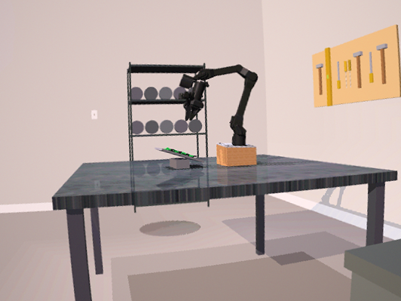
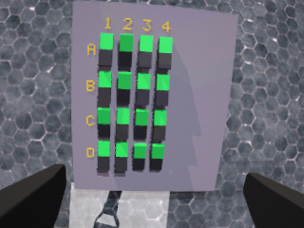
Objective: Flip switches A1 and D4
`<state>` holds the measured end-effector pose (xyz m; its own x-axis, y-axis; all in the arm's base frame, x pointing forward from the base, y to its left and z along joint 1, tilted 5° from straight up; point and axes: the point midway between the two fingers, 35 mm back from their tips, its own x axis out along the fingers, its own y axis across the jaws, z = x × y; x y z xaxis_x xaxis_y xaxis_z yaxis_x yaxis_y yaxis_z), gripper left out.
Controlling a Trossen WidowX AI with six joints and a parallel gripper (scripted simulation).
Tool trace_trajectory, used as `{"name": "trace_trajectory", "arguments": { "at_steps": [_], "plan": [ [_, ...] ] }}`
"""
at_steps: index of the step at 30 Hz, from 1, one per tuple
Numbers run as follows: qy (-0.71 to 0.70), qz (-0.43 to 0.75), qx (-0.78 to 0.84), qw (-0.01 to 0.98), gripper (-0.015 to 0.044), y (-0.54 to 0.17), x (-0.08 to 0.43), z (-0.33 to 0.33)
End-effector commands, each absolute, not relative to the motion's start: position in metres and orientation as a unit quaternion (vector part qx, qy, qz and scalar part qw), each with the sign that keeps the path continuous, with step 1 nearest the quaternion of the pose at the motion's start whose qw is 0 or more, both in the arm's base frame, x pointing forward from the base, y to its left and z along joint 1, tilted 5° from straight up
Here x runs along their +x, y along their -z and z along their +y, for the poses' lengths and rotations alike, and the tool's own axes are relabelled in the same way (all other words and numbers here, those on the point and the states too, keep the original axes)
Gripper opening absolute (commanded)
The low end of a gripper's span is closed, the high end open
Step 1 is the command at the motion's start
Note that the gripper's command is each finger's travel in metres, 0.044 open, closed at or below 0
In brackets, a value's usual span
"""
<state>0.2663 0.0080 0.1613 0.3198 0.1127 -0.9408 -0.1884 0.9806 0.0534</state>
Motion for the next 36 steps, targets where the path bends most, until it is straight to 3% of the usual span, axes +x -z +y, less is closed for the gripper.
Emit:
{"name": "trace_trajectory", "arguments": {
  "at_steps": [1, 8, 15, 36],
  "plan": [
    [-0.093, 0.576, -0.033, 0.811, 0.0374, -0.160, 0.268, 0.009],
    [-0.108, 0.587, -0.031, 0.802, 0.0190, -0.091, 0.326, 0.062],
    [-0.110, 0.588, -0.031, 0.801, 0.0006, -0.082, 0.330, 0.069],
    [-0.110, 0.577, -0.030, 0.809, 0.0000, -0.038, 0.342, 0.075]
  ]
}}
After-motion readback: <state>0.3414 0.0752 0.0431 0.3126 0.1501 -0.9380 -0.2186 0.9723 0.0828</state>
